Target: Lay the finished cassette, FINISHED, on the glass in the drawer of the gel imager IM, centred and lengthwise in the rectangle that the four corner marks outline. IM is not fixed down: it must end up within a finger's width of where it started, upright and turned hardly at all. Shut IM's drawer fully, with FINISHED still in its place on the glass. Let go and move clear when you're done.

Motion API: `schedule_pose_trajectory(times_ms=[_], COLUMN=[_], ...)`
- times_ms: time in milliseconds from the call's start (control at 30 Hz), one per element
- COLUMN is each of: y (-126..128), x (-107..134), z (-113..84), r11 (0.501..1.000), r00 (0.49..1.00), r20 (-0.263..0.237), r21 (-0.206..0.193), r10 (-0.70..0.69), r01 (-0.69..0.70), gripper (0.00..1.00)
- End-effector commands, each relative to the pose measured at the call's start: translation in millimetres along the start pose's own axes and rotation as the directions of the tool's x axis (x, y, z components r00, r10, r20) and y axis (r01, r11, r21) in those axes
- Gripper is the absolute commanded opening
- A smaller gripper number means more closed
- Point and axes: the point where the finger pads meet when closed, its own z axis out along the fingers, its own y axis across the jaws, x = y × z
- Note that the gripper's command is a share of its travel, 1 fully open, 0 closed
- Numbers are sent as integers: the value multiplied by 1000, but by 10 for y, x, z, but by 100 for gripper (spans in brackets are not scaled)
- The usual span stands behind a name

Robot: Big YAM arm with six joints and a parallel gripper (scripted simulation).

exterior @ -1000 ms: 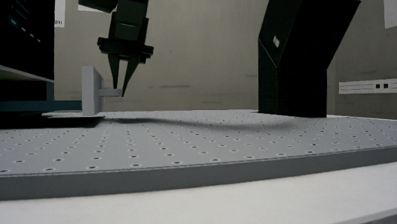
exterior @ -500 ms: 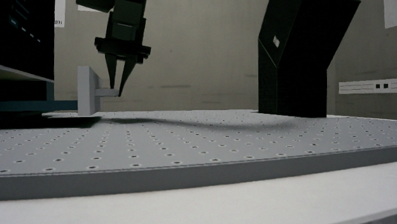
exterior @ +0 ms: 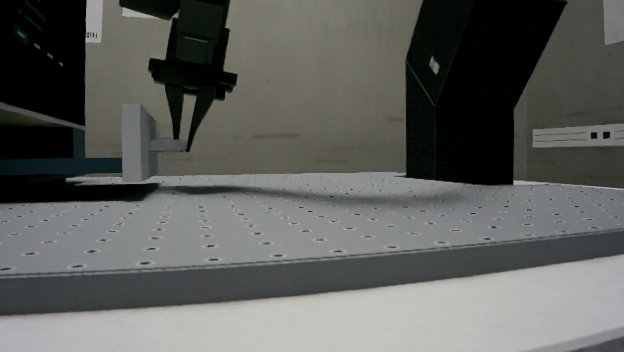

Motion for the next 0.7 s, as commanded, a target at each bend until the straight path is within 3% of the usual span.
schedule_pose_trajectory(times_ms=[0, 367, 467, 667], y=[-185, -185, -64, -254], x=[47, 47, -4, -17], z=[49, 49, 113, 109], r11=[1000, 1000, 996, 994], r00=[1000, 1000, 1000, 1000], r20=[-2, -2, -2, 2], r21=[31, 31, 91, 110], r10=[-6, -6, -6, -13], r01=[6, 6, 6, 12], gripper=[7, 7, 7, 7])
